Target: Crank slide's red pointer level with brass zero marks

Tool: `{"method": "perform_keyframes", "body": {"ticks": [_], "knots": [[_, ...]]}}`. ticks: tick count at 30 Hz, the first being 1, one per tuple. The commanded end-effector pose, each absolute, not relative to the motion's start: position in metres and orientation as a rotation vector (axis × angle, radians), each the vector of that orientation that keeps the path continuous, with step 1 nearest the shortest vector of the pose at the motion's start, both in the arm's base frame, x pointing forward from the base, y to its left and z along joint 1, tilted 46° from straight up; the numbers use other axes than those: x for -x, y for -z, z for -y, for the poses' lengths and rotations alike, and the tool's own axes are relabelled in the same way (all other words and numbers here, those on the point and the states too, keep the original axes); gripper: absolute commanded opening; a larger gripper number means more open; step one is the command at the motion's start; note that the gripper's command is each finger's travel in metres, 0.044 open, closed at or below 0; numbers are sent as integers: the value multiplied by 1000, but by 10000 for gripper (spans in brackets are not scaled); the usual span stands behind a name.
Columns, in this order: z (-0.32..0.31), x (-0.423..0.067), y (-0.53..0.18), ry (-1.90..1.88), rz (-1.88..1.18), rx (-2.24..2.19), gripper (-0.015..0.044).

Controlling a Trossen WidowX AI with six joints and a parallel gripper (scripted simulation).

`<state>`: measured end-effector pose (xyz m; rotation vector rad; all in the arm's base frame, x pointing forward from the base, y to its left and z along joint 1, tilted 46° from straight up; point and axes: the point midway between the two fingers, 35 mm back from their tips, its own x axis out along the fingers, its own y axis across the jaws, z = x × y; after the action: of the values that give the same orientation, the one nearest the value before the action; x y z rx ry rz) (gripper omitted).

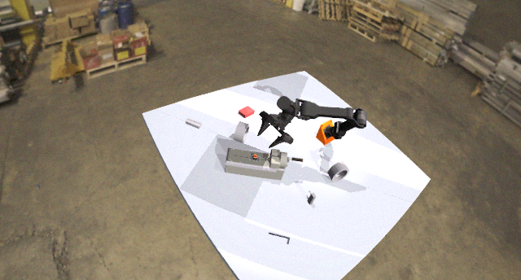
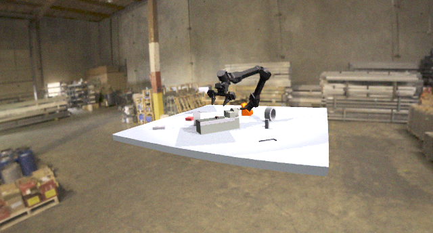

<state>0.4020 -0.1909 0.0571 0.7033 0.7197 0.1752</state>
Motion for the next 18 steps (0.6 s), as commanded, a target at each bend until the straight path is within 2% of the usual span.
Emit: {"method": "perform_keyframes", "body": {"ticks": [1, 18], "knots": [[191, -402, -57, -174, -720, -703, 440], [191, -402, -57, -174, -720, -703, 0]]}}
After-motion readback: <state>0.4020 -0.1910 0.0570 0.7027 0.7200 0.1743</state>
